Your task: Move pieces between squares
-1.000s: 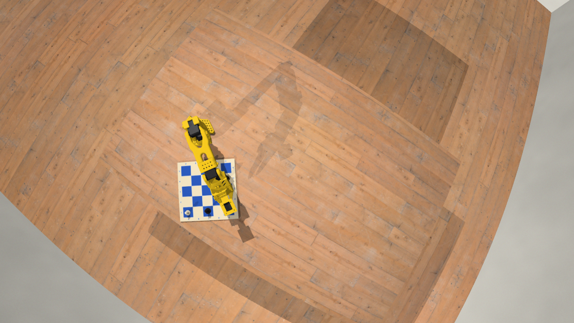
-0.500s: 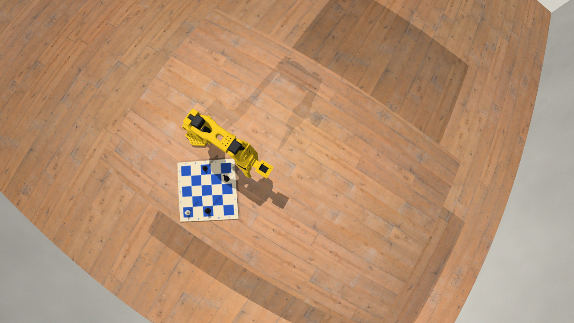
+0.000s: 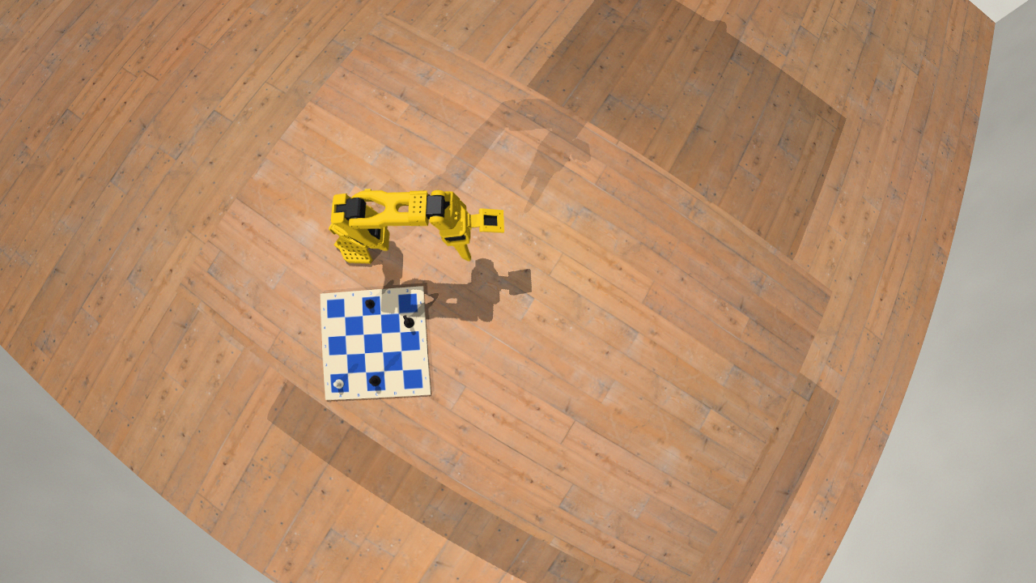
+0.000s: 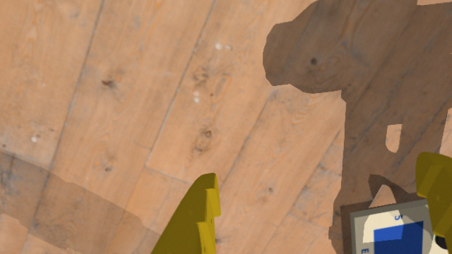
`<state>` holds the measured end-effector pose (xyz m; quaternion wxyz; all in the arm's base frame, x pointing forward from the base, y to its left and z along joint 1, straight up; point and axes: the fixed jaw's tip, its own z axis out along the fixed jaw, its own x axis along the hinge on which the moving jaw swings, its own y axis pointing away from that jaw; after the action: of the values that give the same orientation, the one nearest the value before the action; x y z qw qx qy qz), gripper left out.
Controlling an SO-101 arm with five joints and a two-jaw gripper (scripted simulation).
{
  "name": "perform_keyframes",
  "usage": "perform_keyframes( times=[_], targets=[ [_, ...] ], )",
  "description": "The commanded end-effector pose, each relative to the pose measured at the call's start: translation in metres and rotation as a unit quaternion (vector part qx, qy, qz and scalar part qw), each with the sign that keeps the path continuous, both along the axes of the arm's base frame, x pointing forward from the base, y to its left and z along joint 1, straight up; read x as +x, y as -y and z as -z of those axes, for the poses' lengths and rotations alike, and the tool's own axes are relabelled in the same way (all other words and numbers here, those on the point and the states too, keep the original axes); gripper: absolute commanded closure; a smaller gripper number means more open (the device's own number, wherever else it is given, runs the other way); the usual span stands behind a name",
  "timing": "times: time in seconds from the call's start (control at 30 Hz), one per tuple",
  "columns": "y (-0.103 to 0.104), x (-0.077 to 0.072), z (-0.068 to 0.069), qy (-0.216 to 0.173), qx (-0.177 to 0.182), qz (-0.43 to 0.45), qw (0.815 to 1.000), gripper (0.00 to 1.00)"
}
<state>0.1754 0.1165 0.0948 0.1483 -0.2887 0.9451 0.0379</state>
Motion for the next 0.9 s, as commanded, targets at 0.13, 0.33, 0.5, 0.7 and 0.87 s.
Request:
perform_keyframes(
  times=[0.13,0.33,0.5,0.7,0.87],
  targets=[
    [-0.029,-0.033,-0.008,-0.006,-0.003,-0.1,0.995,0.61],
    [-0.033,-0.041,-0.009,-0.009,-0.005,-0.122,0.992,0.6],
    [-0.035,-0.044,-0.009,-0.01,-0.006,-0.131,0.991,0.6],
    [-0.035,-0.044,-0.009,-0.01,-0.006,-0.131,0.991,0.6],
    [-0.035,-0.044,-0.009,-0.01,-0.006,-0.131,0.991,0.6]
  ],
)
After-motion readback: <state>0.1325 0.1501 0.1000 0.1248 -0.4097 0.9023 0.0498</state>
